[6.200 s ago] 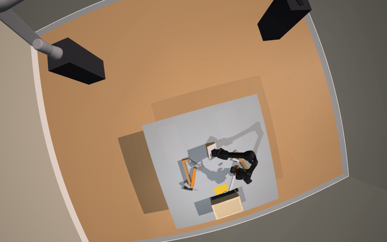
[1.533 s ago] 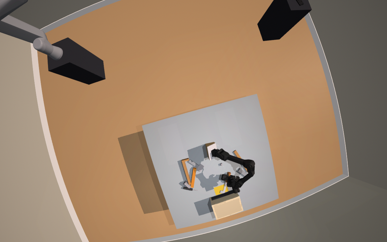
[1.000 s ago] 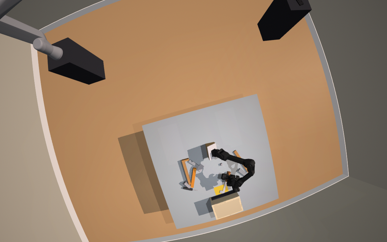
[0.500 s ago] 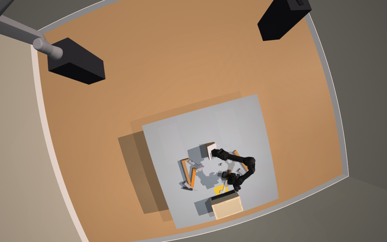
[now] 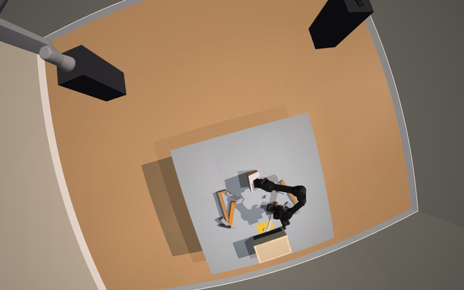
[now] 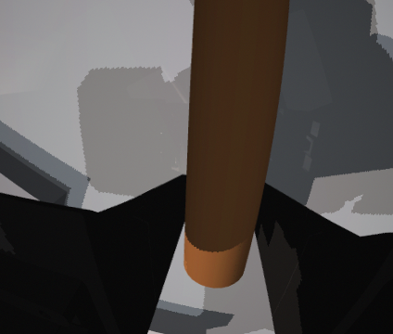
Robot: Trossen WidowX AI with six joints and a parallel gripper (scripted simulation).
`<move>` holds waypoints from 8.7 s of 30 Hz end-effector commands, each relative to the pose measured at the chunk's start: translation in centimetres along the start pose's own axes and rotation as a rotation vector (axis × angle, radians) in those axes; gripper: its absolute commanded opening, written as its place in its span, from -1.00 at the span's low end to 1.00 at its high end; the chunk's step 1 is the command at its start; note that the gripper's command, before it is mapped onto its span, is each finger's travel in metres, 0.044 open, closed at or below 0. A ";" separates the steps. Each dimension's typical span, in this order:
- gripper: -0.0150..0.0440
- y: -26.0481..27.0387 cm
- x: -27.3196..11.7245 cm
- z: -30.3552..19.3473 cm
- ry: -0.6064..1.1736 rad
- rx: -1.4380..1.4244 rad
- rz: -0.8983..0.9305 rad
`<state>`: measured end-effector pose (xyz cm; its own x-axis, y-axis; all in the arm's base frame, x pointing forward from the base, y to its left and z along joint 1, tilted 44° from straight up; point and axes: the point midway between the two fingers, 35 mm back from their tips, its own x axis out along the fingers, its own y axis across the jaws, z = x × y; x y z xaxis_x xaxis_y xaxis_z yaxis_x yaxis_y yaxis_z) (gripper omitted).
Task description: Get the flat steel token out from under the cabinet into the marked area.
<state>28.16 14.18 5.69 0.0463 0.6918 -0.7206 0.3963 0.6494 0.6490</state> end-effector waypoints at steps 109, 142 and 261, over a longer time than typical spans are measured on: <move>-0.49 0.8 -0.3 -8.4 0.007 0.158 -0.001; -0.49 4.8 -0.4 -9.3 0.008 0.185 0.002; -0.05 8.2 -0.4 -8.4 0.010 0.174 0.003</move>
<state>23.68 21.90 13.33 0.0386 0.6974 -0.7156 0.5488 0.5836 0.5985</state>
